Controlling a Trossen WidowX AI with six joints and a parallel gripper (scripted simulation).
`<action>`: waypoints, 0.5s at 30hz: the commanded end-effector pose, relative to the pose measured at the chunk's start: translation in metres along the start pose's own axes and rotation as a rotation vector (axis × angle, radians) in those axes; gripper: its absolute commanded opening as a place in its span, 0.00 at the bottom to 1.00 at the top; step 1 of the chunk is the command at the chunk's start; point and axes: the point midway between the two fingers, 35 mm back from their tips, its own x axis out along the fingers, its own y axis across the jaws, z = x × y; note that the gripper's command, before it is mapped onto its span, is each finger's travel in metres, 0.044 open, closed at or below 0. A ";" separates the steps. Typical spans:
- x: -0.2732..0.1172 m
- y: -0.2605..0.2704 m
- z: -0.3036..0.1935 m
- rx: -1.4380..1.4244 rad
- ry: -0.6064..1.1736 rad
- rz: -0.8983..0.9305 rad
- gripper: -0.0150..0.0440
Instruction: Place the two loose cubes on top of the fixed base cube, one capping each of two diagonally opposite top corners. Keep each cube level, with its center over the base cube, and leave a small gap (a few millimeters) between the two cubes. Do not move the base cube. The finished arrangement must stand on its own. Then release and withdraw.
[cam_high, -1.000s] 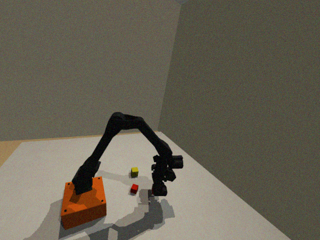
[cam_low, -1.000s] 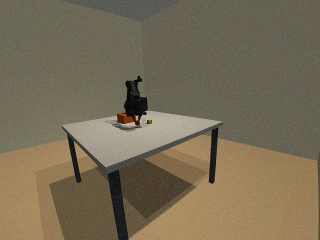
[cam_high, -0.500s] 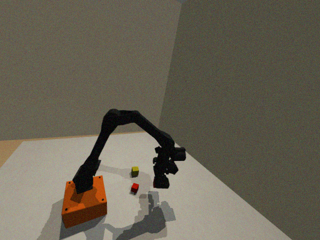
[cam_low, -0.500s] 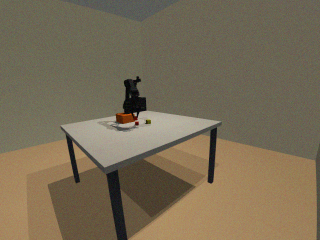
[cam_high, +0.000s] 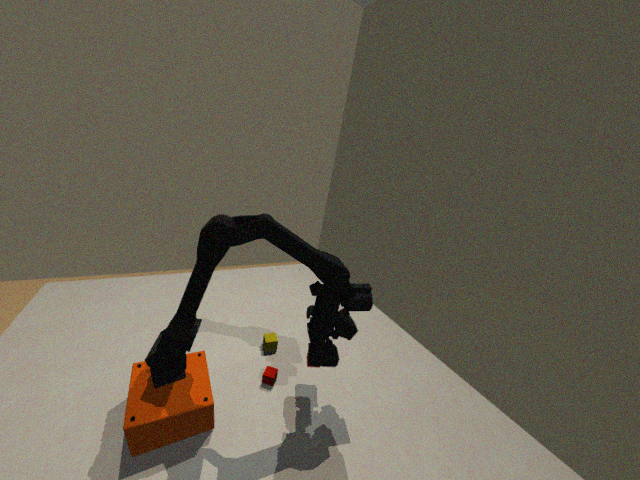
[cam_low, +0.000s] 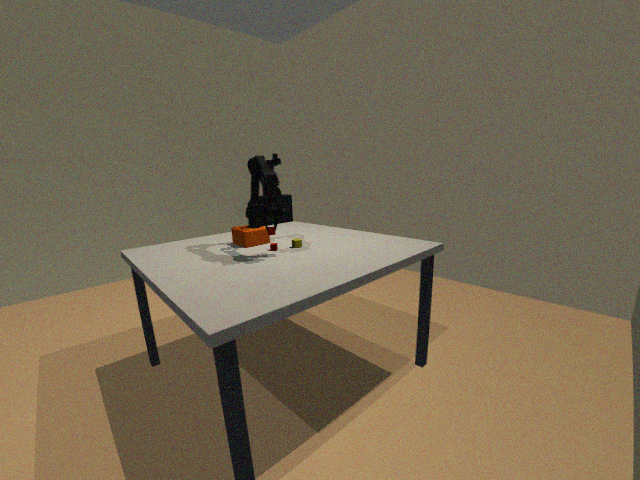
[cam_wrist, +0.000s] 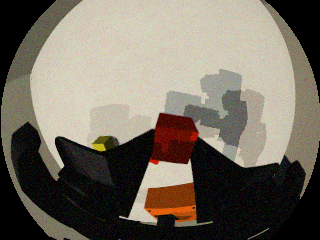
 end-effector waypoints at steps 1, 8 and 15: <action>0.002 0.012 -0.005 0.025 0.002 -0.002 0.43; 0.007 0.032 -0.014 0.086 0.003 -0.001 0.43; 0.012 0.052 -0.025 0.147 0.005 0.000 0.43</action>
